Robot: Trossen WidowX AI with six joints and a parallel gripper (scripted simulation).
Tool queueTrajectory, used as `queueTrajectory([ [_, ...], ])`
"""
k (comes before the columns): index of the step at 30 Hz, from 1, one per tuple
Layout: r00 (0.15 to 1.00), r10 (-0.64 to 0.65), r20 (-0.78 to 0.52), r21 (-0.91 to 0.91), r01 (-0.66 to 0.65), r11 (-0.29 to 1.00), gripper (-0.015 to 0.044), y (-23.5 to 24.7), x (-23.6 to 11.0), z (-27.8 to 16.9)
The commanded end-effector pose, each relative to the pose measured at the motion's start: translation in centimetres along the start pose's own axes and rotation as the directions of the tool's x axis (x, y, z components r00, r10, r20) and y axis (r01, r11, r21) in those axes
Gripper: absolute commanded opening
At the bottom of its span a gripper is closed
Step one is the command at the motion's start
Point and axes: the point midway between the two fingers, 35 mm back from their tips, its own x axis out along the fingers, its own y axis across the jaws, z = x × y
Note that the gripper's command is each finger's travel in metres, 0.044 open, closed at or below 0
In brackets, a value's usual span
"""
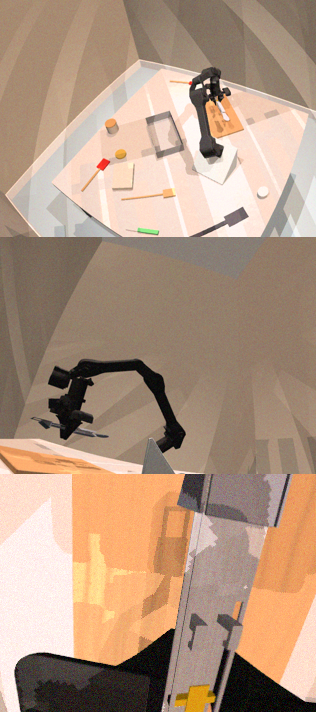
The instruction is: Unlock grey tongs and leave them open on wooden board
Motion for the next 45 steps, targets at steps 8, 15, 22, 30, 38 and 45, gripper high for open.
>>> queueTrajectory([
  [8,1.0,0.008,-0.004,0.007,-0.007,1.0,-0.015,0.1,2.1,-0.3],
  [15,1.0,0.008,-0.004,0.007,-0.008,1.0,-0.015,0.2,3.2,-0.4],
  [22,1.0,0.009,-0.004,0.007,-0.009,1.0,-0.015,0.2,4.4,-0.6],
  [30,1.0,0.009,-0.005,0.007,-0.009,1.0,-0.015,0.2,5.1,-0.7],
  [38,1.0,0.004,-0.003,0.0,-0.004,1.0,0.0007,0.2,4.8,-0.6],
  [45,1.0,0.004,-0.003,0.0,-0.004,1.0,0.0191,0.2,4.8,-0.6],
])
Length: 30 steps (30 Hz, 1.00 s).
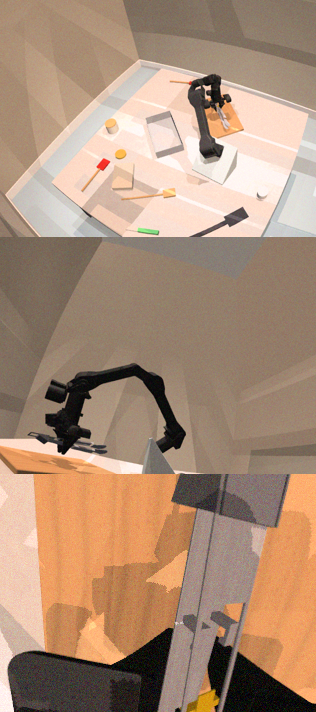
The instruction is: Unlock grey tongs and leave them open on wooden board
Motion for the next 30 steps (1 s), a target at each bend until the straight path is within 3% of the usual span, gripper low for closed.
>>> queueTrajectory([
  [1,1.0,0.0,0.0,0.0,0.0,1.0,0.0217,0.0,0.0,0.0],
  [10,1.0,0.0,0.0,0.0,0.0,1.0,0.044,0.0,0.0,0.0],
  [17,1.0,-0.002,0.001,-0.003,0.002,1.0,0.044,1.8,-1.6,0.4],
  [26,1.0,0.008,-0.003,0.004,-0.008,1.0,0.044,12.4,-9.5,0.5],
  [30,1.0,0.013,-0.006,0.006,-0.013,1.0,0.044,15.1,-11.1,0.0],
])
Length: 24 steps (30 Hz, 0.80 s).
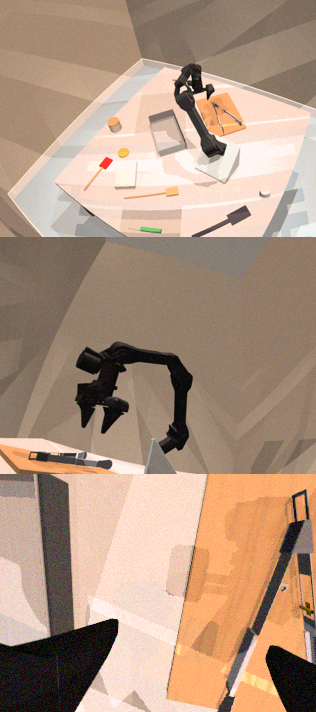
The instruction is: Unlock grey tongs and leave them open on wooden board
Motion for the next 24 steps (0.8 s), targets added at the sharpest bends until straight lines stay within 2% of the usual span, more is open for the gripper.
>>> queueTrajectory([
  [1,1.0,0.009,-0.007,0.011,-0.009,1.0,0.044,2.7,-1.5,-0.5],
  [6,1.0,0.007,-0.005,0.009,-0.007,1.0,0.044,2.6,-2.1,-0.5],
  [12,1.0,-0.002,0.002,-0.005,0.002,1.0,0.044,2.1,-6.2,-0.7],
  [24,1.0,-0.002,0.002,-0.006,0.002,1.0,0.044,2.1,-6.3,-0.7],
])
